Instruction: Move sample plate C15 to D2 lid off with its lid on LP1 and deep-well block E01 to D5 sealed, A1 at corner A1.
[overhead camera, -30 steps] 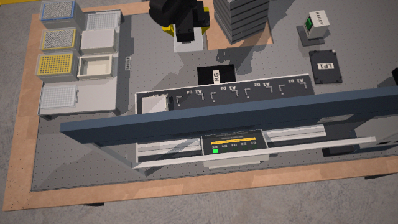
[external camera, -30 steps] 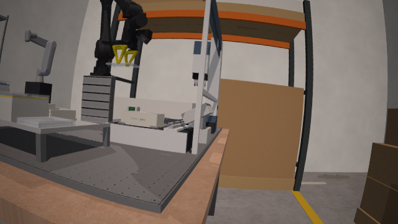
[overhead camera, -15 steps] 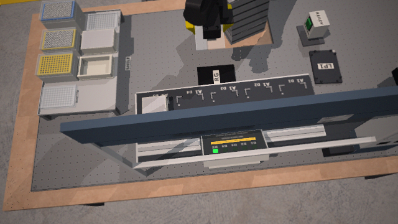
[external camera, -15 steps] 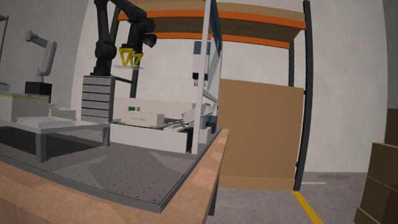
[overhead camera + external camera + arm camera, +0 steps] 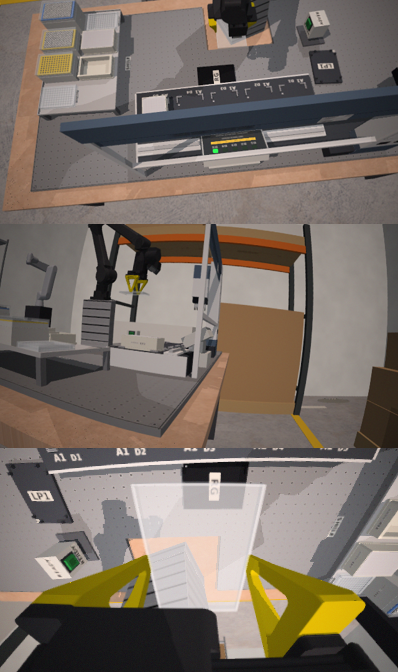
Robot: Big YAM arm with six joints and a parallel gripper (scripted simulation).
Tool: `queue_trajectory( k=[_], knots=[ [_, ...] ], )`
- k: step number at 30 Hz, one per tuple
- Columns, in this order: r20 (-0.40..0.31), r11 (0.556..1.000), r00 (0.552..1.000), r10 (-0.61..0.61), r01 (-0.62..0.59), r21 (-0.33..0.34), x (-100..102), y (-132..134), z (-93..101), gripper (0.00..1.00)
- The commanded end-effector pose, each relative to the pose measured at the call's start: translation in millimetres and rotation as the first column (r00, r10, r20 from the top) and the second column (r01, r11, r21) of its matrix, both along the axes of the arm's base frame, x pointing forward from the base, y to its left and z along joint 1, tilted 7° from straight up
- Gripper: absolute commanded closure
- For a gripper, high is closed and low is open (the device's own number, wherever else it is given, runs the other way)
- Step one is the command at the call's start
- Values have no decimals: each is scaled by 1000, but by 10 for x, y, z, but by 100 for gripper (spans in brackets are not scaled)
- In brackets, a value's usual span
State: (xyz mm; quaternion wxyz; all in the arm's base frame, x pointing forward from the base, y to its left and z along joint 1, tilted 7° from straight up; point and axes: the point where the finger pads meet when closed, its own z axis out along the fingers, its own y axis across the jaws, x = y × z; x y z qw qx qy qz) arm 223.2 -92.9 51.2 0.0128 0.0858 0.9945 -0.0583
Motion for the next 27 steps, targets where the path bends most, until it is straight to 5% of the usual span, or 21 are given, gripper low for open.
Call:
queue_trajectory(
  k=[1,27],
  knots=[
    [46,999,998,-33,33,-9,137,149,112,100],
    [78,999,996,-33,32,14,486,1316,50,100]
  ],
)
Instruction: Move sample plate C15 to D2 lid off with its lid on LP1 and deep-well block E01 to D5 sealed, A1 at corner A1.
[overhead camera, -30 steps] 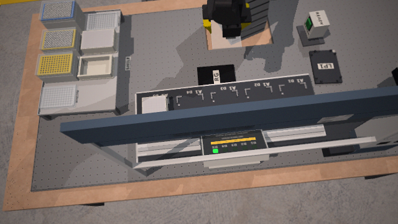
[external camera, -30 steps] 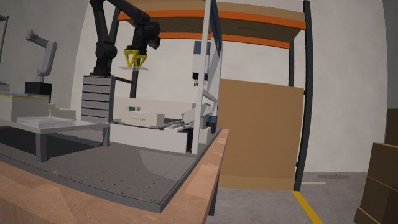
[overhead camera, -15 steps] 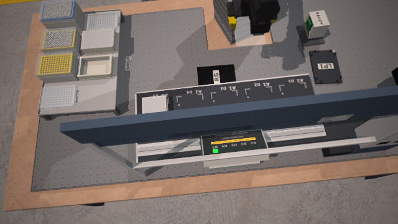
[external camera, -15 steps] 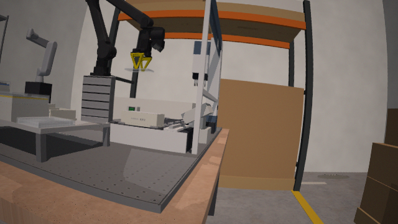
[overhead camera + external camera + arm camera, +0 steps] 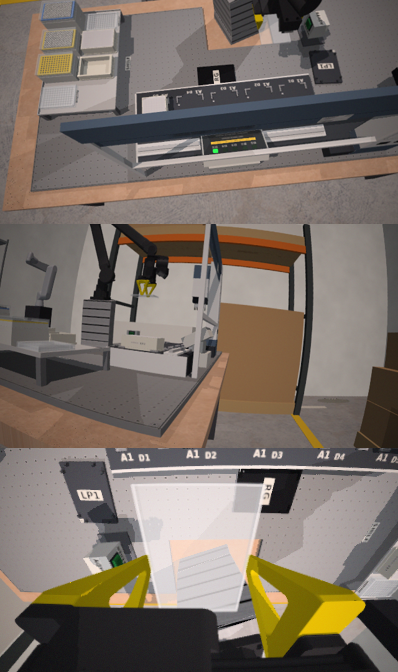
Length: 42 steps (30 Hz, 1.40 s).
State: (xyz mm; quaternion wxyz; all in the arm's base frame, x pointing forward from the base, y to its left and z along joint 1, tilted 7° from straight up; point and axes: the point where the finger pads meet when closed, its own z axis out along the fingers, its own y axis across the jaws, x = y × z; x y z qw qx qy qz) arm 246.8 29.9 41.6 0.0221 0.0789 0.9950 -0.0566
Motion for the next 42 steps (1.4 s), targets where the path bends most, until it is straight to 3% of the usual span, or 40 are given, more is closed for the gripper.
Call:
queue_trajectory(
  k=[1,2,4,15,18,32,42],
  knots=[
    [19,999,999,-48,48,3,102,105,50,100],
    [50,999,998,-48,47,13,239,192,131,100],
    [58,999,997,-48,47,18,273,307,119,100],
    [50,998,998,-48,47,29,323,900,42,100],
    [37,999,998,-48,47,21,287,929,22,100],
    [40,998,998,-48,46,36,387,1681,-57,100],
    [25,999,999,-47,47,28,397,2066,-107,100]
  ],
)
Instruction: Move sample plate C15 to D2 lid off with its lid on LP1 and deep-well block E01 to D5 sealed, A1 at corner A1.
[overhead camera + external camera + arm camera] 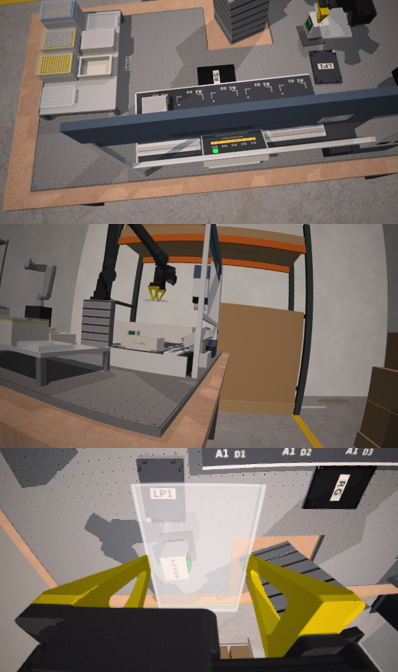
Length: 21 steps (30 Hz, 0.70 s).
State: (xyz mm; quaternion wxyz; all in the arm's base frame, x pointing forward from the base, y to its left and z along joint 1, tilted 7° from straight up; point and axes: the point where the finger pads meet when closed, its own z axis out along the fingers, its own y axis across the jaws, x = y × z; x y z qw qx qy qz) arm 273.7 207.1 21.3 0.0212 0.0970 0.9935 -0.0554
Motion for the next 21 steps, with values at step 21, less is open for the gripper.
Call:
queue_trajectory(
  k=[21],
  knots=[
    [-7,1000,1000,-11,11,-9,53,891,-142,100]
  ],
)
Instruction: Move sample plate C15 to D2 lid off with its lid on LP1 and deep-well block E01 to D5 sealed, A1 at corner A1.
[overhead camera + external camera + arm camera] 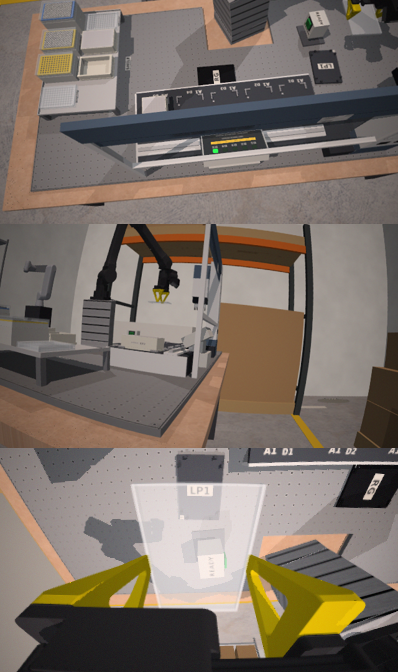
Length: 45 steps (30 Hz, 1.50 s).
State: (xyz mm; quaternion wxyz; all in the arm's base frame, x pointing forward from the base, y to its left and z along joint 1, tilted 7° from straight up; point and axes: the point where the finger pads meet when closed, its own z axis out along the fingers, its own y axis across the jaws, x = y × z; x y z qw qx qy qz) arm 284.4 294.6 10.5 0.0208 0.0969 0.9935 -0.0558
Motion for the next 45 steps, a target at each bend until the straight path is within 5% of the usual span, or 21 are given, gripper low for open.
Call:
queue_trajectory(
  k=[1,2,6,9,45],
  knots=[
    [1,1000,1000,-27,27,-1,4,-22,6,100],
    [23,999,999,-24,23,23,228,108,118,100],
    [34,999,999,-14,13,34,289,131,119,100],
    [9,1000,1000,-11,11,6,156,22,22,100],
    [18,1000,1000,-16,16,16,242,39,67,100]
  ],
)
